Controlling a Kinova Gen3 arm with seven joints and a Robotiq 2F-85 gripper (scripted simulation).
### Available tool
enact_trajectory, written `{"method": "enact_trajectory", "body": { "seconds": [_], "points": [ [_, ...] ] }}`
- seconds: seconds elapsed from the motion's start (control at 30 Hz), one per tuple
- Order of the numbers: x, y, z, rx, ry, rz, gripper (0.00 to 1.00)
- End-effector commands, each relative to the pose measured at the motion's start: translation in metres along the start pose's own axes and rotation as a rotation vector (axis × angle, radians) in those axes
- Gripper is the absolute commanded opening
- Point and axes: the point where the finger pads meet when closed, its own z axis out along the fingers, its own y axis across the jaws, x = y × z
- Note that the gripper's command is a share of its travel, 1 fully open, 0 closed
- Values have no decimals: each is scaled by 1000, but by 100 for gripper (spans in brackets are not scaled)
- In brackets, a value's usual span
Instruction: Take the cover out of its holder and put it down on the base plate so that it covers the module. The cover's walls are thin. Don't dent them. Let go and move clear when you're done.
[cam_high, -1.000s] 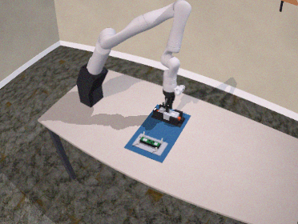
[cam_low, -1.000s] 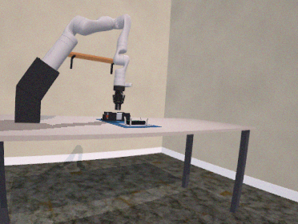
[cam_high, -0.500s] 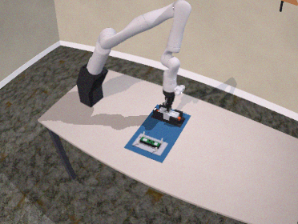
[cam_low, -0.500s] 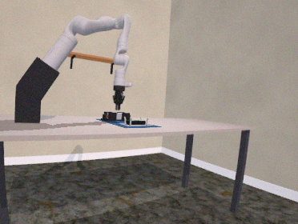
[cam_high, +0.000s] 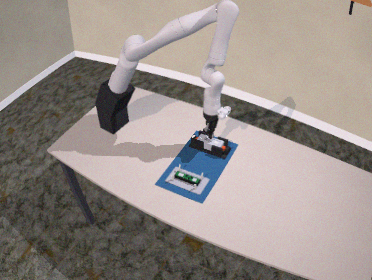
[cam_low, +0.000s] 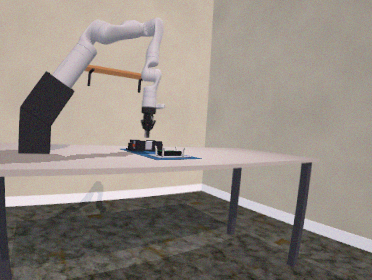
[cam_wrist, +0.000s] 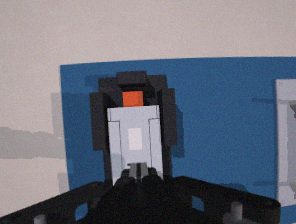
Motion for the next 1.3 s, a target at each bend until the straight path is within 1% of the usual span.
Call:
{"method": "enact_trajectory", "body": {
  "seconds": [0.0, 0.63, 0.67, 1.27],
  "points": [
    [0, 0, 0, 1, 1, 0, 0],
    [0, 0, 0, 1, 1, 0, 0],
    [0, 0, 0, 1, 1, 0, 100],
    [0, 0, 0, 1, 1, 0, 100]
  ]
}}
